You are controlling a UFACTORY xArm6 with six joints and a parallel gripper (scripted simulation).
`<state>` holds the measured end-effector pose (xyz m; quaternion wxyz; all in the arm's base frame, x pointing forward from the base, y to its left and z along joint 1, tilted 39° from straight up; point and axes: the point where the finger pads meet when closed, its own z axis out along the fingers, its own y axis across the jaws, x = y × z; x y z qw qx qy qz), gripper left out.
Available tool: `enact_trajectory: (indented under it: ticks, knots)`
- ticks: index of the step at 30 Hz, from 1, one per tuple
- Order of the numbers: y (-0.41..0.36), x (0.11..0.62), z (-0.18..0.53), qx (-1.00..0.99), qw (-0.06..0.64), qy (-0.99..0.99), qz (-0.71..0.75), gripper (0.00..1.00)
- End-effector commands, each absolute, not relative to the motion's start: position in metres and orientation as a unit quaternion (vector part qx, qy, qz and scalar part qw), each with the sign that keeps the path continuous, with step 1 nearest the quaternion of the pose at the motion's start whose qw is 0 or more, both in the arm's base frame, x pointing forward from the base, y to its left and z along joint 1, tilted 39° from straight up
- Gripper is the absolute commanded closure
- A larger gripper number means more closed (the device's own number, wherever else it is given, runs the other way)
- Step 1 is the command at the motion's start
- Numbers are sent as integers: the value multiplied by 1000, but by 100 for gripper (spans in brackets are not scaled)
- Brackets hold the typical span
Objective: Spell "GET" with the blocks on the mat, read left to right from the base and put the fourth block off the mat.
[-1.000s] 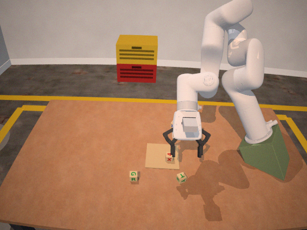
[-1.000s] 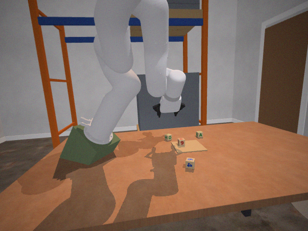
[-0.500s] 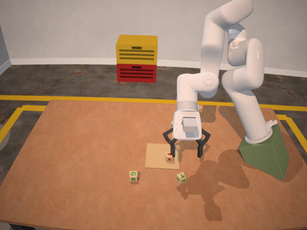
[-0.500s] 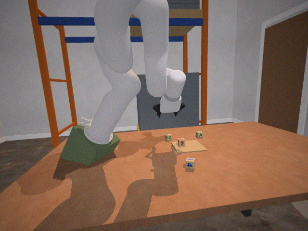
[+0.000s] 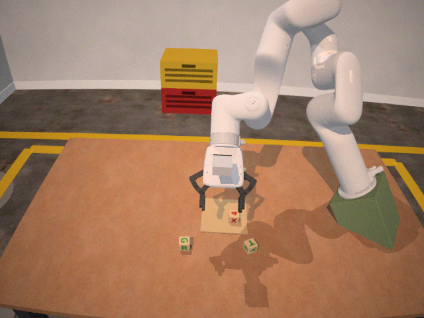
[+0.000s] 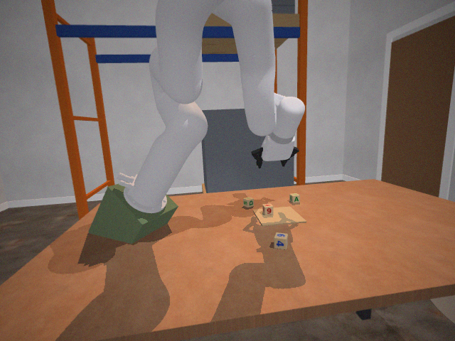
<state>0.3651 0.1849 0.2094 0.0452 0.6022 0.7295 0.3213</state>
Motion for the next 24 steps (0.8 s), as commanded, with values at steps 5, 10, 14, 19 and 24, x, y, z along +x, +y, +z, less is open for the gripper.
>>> enact_trajectory:
  ticks: [5,10,14,19,24]
  knots:
    - [192,429,234,600,38,733,317,0]
    - [189,453,245,600,39,734,317,0]
    - [189,453,245,600,39,734,317,0]
    - [189,453,245,600,39,734,317,0]
    - [189,453,245,600,39,734,317,0]
